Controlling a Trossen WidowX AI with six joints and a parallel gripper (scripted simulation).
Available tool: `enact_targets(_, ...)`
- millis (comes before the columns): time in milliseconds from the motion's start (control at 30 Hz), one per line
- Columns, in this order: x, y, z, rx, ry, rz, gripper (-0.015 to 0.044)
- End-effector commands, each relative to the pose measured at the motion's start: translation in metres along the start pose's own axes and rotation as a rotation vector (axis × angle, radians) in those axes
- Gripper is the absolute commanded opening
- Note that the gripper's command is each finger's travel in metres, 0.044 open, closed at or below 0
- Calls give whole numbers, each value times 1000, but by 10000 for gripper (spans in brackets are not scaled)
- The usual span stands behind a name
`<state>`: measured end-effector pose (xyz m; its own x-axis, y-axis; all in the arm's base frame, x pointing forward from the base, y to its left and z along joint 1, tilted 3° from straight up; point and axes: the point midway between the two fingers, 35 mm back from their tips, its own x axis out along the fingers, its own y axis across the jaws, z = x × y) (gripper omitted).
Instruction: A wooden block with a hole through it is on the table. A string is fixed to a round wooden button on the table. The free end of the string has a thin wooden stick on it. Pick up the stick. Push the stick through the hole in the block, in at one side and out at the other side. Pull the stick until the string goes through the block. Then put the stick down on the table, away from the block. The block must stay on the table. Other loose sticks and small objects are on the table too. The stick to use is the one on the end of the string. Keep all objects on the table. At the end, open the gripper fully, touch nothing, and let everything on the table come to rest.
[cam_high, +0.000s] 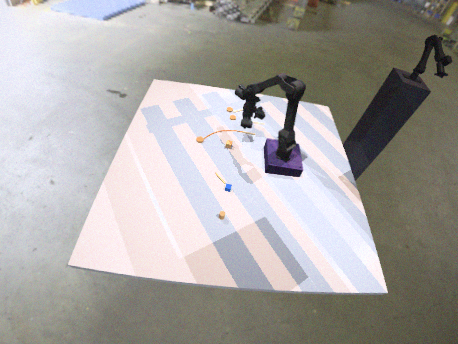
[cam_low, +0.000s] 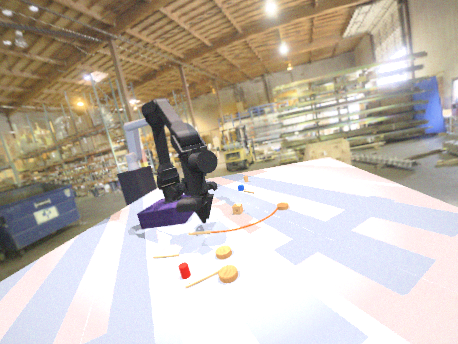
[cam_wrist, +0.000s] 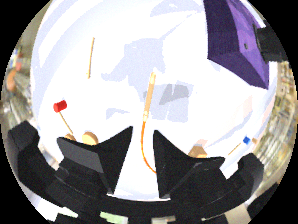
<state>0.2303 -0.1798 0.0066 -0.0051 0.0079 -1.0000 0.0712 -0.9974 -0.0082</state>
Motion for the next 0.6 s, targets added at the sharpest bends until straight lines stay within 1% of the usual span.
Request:
enact_targets(0,10,0,2,4,-9,-2,124)
enact_targets(567,37,-1,3,4,-9,-2,124)
